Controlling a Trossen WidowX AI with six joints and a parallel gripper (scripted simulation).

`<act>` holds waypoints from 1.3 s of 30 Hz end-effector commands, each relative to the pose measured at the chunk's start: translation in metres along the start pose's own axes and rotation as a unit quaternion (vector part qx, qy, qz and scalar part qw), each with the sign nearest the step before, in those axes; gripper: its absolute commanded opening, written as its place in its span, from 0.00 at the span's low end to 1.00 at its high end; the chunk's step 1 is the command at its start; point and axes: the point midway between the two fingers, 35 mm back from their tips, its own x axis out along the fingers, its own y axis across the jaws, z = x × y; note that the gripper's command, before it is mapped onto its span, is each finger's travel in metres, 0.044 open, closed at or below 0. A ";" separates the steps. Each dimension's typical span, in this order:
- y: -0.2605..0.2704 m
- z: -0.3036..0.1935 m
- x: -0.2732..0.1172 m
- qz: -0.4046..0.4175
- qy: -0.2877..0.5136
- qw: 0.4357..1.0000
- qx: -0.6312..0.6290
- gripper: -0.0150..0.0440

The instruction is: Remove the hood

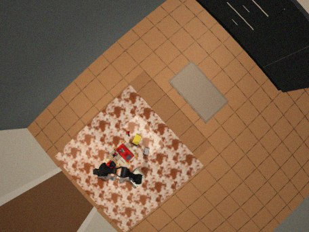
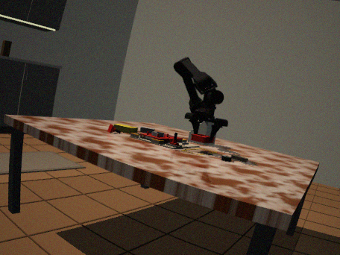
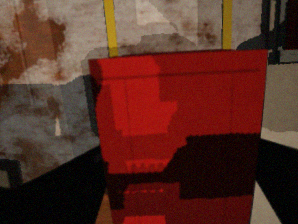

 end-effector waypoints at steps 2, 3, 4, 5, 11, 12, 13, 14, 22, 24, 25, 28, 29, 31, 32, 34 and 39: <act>-0.001 -0.001 0.005 -0.002 0.000 1.000 -0.003 0.25; -0.001 -0.001 0.006 -0.002 0.000 1.000 -0.003 0.25; -0.001 -0.001 0.007 -0.002 0.000 1.000 -0.003 0.25; -0.001 -0.001 0.007 -0.002 0.000 1.000 -0.003 0.25; -0.001 -0.001 0.012 -0.003 0.000 1.000 -0.003 0.25; -0.001 -0.001 0.013 -0.003 0.000 1.000 -0.003 0.25; -0.001 -0.001 0.014 -0.003 0.000 1.000 -0.003 0.25; -0.001 -0.001 0.015 -0.003 0.000 1.000 -0.003 0.25; -0.002 -0.002 0.021 -0.003 0.000 1.000 -0.003 0.25; -0.002 -0.002 0.023 -0.003 0.000 1.000 -0.002 0.25; -0.002 -0.002 0.023 -0.003 0.000 1.000 -0.002 0.25; -0.002 -0.002 0.025 -0.003 0.000 1.000 -0.002 0.25; -0.002 -0.002 0.025 -0.003 0.000 1.000 -0.002 0.25; -0.002 -0.002 0.025 -0.003 0.000 1.000 -0.002 0.25; -0.002 -0.002 0.026 -0.003 0.000 1.000 -0.002 0.25; -0.002 -0.002 0.026 -0.003 0.000 1.000 -0.002 0.25; -0.002 -0.002 0.028 -0.003 0.000 1.000 -0.002 0.25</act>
